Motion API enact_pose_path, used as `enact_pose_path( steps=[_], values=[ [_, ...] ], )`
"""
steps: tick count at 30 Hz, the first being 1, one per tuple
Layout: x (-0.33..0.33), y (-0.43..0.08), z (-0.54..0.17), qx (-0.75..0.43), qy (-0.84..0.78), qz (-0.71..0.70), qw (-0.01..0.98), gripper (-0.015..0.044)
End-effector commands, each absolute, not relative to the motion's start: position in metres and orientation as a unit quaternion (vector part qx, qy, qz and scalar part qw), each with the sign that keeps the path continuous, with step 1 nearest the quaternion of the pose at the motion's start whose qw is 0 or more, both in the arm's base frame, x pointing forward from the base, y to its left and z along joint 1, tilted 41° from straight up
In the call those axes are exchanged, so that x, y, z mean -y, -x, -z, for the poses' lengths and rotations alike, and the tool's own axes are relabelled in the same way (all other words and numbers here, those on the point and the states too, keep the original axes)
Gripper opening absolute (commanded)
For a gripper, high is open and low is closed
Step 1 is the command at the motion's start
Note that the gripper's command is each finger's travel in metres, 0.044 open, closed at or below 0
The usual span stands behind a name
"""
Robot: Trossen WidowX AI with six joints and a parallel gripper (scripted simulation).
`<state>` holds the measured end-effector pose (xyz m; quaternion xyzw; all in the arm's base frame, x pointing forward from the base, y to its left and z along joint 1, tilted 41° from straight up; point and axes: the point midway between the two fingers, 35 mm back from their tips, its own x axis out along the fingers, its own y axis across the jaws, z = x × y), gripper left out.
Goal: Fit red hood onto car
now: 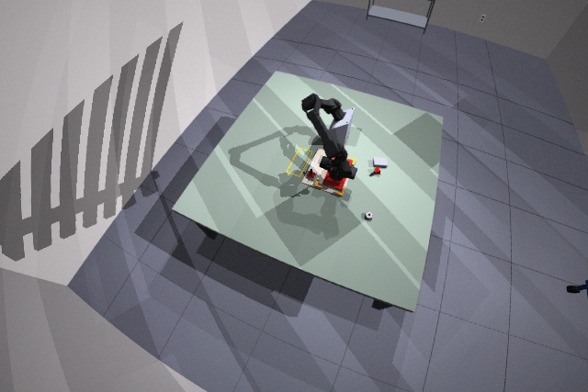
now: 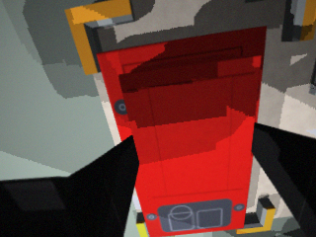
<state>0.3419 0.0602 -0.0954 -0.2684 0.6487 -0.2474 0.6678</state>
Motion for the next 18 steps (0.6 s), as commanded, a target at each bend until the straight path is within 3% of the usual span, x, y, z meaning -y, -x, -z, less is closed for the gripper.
enact_pose_path(
  steps=[1, 12, 18],
  values=[
    [-0.06, -0.342, 0.095, -0.649, 0.268, 0.247, 0.668, 0.0157],
    [-0.06, -0.342, 0.095, -0.649, 0.268, 0.247, 0.668, 0.044],
    [-0.082, -0.341, 0.07, -0.645, 0.264, 0.238, 0.676, 0.044]
  ],
)
